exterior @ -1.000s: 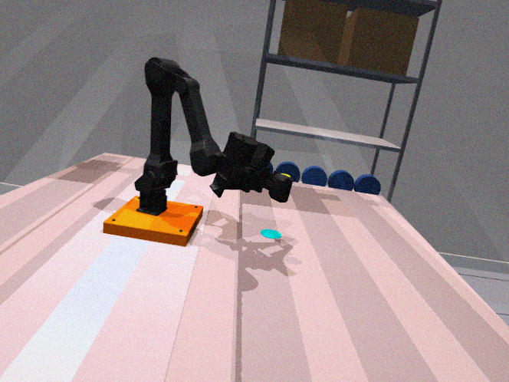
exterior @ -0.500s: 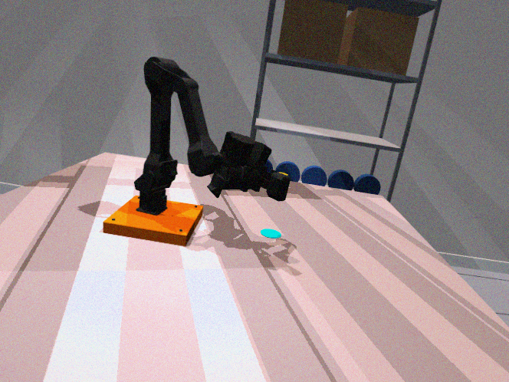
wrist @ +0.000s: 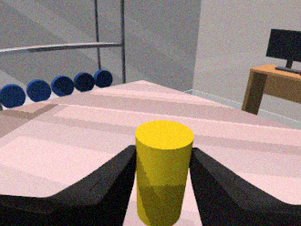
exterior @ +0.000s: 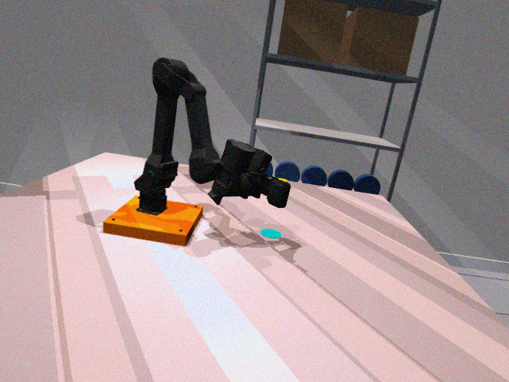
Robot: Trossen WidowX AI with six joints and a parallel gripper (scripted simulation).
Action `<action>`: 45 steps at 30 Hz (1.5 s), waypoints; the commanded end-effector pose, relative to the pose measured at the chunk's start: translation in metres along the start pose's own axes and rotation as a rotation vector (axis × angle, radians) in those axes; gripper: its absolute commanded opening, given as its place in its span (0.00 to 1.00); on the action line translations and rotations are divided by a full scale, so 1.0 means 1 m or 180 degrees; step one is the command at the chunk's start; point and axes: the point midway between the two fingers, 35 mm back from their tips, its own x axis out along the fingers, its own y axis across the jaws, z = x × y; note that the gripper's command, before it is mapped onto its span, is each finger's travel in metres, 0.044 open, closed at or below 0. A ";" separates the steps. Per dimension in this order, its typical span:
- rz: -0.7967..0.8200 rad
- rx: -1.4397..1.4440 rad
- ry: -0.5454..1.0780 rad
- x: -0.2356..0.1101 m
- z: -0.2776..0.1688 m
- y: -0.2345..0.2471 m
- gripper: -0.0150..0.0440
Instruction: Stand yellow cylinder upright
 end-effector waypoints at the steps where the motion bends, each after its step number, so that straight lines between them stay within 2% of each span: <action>1: 0.0010 0.0000 -0.0007 0.001 -0.007 -0.001 0.43; 45: 0.0034 -0.0168 0.0027 0.007 -0.093 0.005 0.43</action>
